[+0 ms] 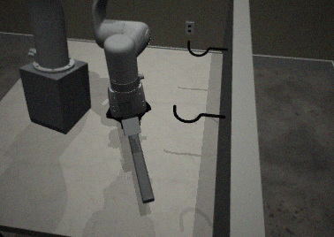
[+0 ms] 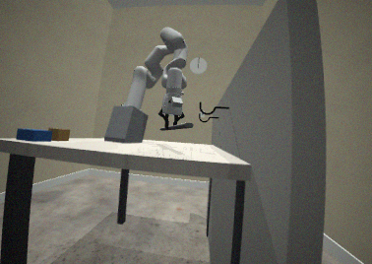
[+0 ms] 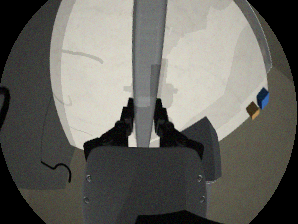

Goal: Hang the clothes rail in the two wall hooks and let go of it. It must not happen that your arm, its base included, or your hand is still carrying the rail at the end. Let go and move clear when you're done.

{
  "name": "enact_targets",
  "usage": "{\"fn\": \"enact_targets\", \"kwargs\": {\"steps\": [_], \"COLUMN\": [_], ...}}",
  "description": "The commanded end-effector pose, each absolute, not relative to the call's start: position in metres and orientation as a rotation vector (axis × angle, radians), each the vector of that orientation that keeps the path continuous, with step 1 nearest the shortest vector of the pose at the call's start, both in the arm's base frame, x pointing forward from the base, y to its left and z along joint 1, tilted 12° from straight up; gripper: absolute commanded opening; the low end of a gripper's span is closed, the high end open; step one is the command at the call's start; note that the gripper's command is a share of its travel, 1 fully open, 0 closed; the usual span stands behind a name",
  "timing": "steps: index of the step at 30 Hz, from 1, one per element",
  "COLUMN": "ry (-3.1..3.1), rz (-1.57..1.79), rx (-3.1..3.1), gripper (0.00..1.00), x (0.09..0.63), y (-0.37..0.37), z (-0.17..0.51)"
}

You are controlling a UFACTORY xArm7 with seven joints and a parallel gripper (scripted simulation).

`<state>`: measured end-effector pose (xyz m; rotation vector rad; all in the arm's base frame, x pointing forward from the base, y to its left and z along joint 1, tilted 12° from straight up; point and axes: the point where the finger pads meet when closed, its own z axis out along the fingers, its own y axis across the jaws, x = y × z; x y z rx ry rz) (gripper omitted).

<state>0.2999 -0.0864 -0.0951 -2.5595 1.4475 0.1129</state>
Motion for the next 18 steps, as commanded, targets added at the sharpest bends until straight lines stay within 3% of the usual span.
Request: {"fn": "enact_targets", "kwargs": {"steps": [1,18], "ry": [1.449,1.449], "rz": [0.112,0.111], "rx": [-2.560,-2.560], "gripper": [0.00,0.00], "x": [0.301,0.300], "y": [-0.089,-0.094], "z": [-0.088,-0.063]}}
